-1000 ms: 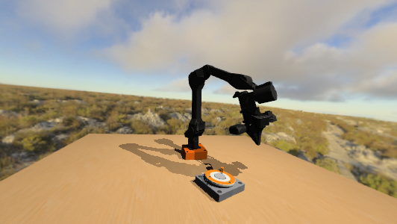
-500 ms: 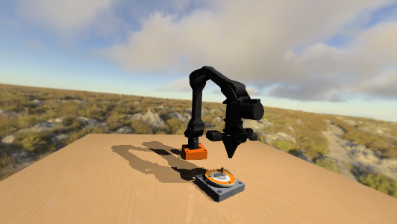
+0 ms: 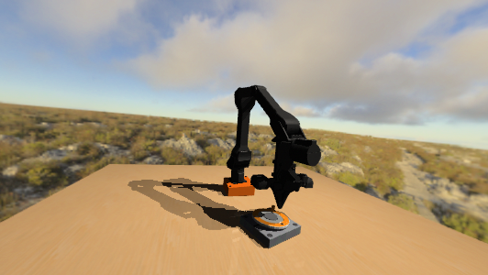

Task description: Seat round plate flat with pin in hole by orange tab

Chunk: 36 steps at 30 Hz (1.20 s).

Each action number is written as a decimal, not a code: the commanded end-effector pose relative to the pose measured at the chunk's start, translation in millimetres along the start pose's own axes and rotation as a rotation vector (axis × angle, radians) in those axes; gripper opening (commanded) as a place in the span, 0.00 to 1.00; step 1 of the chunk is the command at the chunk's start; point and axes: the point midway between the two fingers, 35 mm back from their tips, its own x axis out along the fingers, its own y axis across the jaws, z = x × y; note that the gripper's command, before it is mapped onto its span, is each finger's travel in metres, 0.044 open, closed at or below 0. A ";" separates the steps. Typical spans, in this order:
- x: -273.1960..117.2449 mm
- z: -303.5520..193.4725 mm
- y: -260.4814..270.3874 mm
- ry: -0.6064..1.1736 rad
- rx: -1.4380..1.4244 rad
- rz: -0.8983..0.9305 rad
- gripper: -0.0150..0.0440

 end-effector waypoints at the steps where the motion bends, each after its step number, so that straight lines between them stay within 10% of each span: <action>1: 3.3 -2.7 -2.7 0.002 -0.004 -0.005 0.25; 36: 4.3 -22.4 -27.7 0.004 -0.004 -0.007 0.25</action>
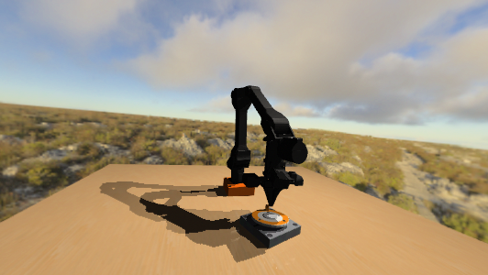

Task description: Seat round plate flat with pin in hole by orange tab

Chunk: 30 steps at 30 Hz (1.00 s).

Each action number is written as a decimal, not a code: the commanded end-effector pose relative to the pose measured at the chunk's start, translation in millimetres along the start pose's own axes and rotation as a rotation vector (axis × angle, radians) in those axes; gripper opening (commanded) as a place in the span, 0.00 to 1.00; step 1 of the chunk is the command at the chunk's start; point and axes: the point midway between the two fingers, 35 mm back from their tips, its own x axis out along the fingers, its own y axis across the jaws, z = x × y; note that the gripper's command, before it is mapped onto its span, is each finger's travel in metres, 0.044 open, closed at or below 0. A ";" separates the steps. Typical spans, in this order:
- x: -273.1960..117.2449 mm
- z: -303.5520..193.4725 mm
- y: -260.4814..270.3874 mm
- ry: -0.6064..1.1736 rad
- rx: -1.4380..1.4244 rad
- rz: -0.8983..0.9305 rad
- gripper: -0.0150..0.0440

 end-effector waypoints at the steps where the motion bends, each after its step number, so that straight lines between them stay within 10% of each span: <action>1: 3.1 -4.8 -5.6 0.013 0.000 -0.011 0.25; 30: 2.7 -7.2 -24.1 0.013 0.000 -0.013 0.25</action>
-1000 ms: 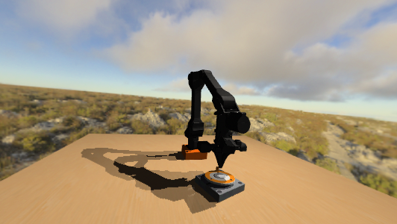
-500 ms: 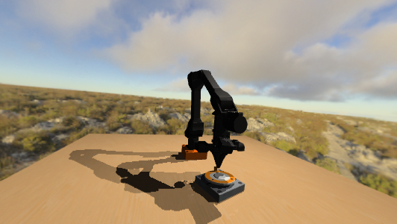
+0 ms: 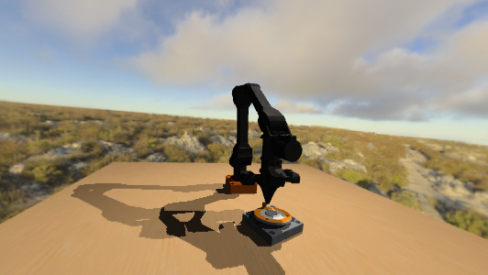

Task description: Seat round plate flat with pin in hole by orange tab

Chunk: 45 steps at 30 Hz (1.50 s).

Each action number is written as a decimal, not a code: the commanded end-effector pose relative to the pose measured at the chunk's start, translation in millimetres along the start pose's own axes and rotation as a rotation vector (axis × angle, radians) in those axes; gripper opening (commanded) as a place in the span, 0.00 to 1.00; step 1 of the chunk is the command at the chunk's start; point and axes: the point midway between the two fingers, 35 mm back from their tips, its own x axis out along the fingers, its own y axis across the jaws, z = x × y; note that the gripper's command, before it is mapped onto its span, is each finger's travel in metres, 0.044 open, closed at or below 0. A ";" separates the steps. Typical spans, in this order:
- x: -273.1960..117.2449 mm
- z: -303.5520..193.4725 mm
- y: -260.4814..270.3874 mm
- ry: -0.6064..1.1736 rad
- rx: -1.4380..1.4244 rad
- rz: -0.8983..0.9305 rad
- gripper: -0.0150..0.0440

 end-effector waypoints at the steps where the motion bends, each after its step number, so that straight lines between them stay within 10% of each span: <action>1: 2.1 -2.7 -7.1 0.009 0.002 -0.012 0.25; 45: -5.1 28.8 -51.4 0.006 0.002 -0.017 0.25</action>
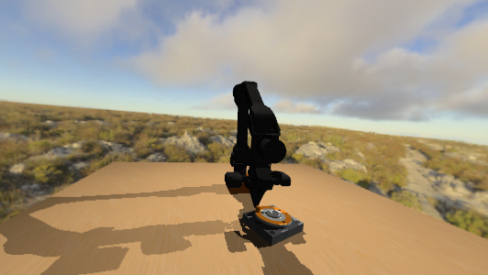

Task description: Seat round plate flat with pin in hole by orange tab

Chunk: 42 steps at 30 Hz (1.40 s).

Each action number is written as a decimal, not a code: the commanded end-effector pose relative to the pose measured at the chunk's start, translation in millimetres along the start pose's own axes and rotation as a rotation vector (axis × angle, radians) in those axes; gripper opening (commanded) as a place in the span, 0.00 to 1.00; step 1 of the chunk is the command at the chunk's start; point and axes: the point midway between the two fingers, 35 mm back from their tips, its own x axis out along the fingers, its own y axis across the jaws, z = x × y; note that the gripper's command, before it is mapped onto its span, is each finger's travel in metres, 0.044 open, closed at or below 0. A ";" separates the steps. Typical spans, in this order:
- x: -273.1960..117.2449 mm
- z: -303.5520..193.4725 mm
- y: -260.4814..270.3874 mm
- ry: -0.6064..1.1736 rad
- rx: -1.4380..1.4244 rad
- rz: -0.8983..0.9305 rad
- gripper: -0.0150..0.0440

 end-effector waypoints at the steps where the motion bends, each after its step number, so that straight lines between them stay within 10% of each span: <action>1: -1.1 5.6 -3.0 -0.001 -0.003 -0.002 0.25; 42: -30.3 30.6 -7.0 -0.003 -0.003 -0.002 0.25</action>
